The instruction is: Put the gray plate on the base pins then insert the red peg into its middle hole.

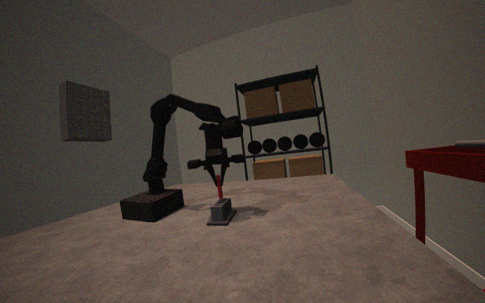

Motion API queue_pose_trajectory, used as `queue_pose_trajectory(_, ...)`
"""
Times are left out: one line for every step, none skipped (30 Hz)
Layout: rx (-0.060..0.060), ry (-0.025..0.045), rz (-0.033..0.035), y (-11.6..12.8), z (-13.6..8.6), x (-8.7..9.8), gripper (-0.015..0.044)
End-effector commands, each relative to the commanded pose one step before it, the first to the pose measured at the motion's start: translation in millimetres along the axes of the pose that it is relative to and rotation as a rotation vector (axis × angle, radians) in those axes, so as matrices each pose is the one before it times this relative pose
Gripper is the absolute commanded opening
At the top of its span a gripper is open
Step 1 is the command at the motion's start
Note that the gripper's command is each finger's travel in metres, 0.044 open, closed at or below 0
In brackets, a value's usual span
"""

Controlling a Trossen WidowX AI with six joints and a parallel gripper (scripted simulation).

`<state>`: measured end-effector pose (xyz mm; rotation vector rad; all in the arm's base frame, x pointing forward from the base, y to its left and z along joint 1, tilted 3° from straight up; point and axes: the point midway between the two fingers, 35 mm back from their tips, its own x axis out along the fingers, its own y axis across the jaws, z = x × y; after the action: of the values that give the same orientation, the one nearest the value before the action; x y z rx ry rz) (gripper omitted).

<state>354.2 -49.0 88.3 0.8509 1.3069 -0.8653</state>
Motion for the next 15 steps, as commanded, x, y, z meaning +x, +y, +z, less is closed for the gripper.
queue_pose_trajectory(-0.0056, -0.00048, -0.00186, -1.29, 0.25, -0.06, 0.0000)
queue_pose_trajectory(0.0000, 0.00001, -0.00007, -0.82, -0.16, -0.01, 0.0000)
queue_pose_trajectory(0.0000, 0.00001, -0.00006, -0.72, -0.15, 0.00, 0.0000)
queue_pose_trajectory(0.0000, 0.00000, -0.00002, -0.29, -0.06, 0.00, 0.0000)
queue_pose_trajectory(0.0000, 0.00000, 0.00000, 0.00, 0.00, 0.00, 0.0000)
queue_pose_trajectory(0.0000, 0.00000, 0.00000, 0.00, 0.00, 0.00, 0.0000)
queue_pose_trajectory(0.0000, 0.00000, 0.00000, 0.00, 0.00, 0.00, 0.0000)
queue_pose_trajectory(0.0000, 0.00000, 0.00000, 0.00, 0.00, 0.00, 0.0000)
queue_pose_trajectory(0.0000, 0.00000, 0.00000, 0.00, 0.00, 0.00, 0.0000)
queue_pose_trajectory(0.0000, 0.00000, 0.00000, 0.00, 0.00, 0.00, 0.0000)
queue_pose_trajectory(0.0000, 0.00000, 0.00000, 0.00, 0.00, 0.00, 0.0000)
queue_pose_trajectory(0.0000, 0.00000, 0.00000, 0.00, 0.00, 0.00, 0.0000)
queue_pose_trajectory(0.0000, 0.00000, 0.00000, 0.00, 0.00, 0.00, 0.0000)
queue_pose_trajectory(0.0000, 0.00000, 0.00000, 0.00, 0.00, 0.00, 0.0000)
queue_pose_trajectory(0.0000, 0.00000, 0.00000, 0.00, 0.00, 0.00, 0.0000)
